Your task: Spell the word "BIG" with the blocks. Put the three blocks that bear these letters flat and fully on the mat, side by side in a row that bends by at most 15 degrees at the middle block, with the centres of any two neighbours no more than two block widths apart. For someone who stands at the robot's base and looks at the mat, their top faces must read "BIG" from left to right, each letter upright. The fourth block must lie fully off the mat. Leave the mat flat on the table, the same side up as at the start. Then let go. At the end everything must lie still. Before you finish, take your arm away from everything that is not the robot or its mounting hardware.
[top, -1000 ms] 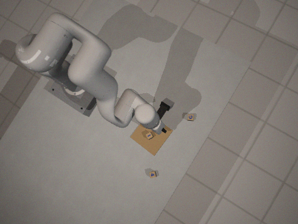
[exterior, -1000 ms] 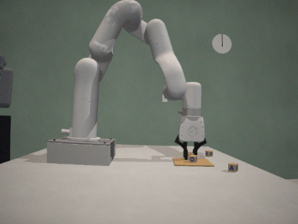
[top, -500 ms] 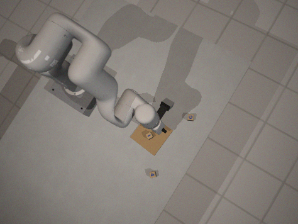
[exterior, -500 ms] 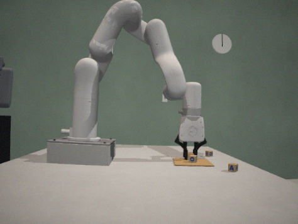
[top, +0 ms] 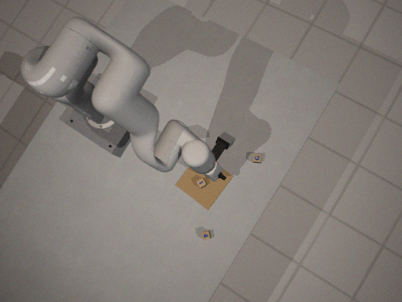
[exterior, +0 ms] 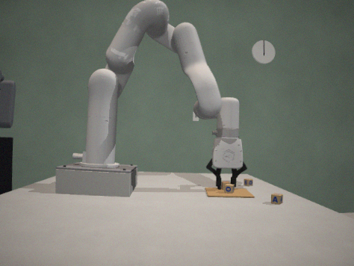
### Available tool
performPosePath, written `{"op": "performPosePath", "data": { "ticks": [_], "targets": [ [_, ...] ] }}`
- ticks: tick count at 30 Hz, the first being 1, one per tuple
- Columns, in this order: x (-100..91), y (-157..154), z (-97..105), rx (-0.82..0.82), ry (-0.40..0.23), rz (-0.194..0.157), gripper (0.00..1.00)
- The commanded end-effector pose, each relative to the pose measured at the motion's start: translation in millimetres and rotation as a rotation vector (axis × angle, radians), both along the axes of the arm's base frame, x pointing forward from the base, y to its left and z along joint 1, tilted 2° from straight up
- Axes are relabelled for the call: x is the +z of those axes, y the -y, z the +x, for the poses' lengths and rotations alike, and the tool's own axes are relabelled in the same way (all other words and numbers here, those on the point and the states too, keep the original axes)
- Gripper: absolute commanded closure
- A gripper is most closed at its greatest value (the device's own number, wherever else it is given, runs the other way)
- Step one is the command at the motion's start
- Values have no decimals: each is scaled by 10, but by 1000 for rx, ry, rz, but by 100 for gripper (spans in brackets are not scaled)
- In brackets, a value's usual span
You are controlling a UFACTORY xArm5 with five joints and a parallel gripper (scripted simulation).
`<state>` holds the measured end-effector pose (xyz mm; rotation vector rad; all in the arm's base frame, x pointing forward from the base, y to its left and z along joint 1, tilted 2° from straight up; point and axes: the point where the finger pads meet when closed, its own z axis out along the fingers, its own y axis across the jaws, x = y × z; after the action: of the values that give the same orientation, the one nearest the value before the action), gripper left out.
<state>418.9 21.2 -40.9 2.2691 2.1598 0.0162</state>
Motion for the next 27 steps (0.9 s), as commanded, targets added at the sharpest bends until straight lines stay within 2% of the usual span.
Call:
{"op": "performPosePath", "data": {
  "ticks": [1,13,27],
  "targets": [
    [10,-1,13,0,3,0,58],
    [112,-5,11,0,3,0,58],
    [791,15,1,0,3,0,58]
  ]
}}
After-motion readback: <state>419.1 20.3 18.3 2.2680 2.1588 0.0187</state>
